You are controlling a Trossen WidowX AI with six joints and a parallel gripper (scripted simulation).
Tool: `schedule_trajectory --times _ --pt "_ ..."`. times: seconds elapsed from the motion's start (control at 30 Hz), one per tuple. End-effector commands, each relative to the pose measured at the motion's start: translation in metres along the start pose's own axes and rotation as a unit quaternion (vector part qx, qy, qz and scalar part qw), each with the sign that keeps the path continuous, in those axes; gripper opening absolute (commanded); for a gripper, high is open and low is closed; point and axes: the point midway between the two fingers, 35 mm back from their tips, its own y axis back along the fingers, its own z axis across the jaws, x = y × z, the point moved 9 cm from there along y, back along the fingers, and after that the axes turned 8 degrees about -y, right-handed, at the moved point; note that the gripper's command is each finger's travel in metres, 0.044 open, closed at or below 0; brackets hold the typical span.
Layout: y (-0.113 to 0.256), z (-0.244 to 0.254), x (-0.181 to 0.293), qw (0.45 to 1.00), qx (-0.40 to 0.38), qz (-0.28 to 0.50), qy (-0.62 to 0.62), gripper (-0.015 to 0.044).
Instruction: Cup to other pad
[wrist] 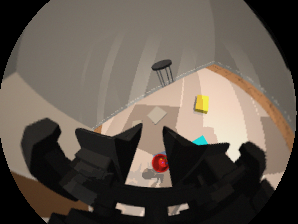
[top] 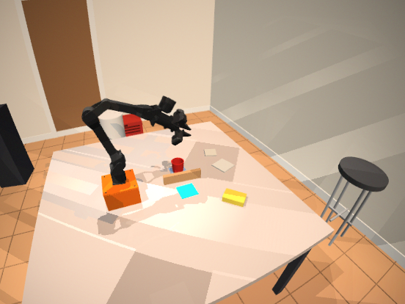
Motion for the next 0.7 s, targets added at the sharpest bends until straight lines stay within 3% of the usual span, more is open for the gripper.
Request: schedule_trajectory --times 0.0,0.23,0.43,0.67 --pt "-0.045 -0.004 0.038 0.964 0.143 0.128 -0.186 0.0148" --pt "-0.071 -0.01 0.073 0.889 0.291 0.171 -0.31 0.0148" --pt "-0.08 -0.02 0.106 0.797 0.429 0.158 -0.394 0.0148" --pt "-0.079 -0.021 0.109 0.791 0.438 0.156 -0.399 0.0148"
